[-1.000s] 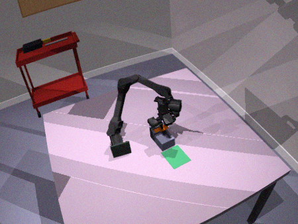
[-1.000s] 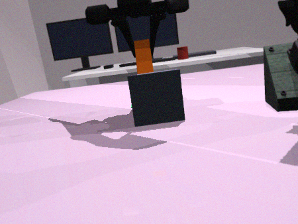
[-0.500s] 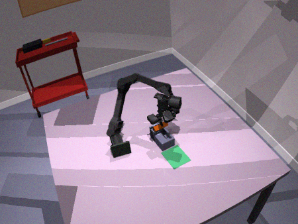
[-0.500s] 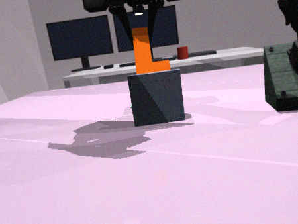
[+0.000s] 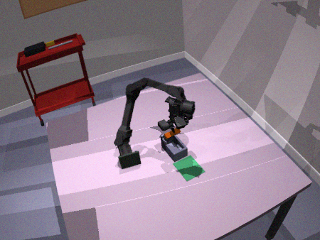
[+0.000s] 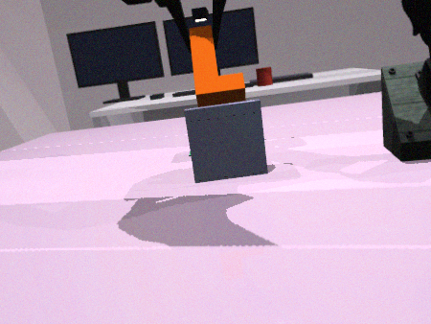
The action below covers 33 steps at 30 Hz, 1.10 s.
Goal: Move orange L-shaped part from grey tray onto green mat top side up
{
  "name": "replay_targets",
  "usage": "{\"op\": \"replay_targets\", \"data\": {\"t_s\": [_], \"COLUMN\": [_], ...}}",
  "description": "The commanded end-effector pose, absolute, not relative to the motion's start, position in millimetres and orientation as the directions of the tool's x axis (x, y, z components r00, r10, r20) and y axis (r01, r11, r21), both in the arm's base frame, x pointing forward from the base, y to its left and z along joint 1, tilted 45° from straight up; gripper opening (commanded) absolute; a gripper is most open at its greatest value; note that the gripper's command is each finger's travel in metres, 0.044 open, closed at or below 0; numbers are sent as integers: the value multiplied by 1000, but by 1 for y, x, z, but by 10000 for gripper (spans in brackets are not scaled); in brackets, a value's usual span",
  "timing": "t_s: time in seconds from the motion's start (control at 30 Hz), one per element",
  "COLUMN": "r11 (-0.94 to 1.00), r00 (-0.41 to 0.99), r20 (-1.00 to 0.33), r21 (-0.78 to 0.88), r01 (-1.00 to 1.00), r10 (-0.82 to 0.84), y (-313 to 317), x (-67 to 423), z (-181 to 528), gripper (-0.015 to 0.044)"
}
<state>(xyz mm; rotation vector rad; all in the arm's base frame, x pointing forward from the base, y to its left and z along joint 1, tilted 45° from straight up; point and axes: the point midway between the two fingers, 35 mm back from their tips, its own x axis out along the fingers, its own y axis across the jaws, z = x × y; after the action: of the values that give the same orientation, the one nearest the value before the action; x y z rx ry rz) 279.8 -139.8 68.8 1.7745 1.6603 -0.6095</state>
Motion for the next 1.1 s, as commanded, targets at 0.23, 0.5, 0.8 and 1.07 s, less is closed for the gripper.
{"op": "replay_targets", "data": {"t_s": [0.23,0.5,0.8,1.07], "r11": [-7,-6,-6,-6], "r00": [102,102,103,103], "r20": [-711,-712,-714,-715], "r21": [136,136,137,137], "r01": [991,991,991,991], "r10": [696,695,693,691], "y": [-157,-181,-208,-233], "x": [281,280,280,280], "z": [56,31,4,-19], "gripper": [0,0,0,0]}}
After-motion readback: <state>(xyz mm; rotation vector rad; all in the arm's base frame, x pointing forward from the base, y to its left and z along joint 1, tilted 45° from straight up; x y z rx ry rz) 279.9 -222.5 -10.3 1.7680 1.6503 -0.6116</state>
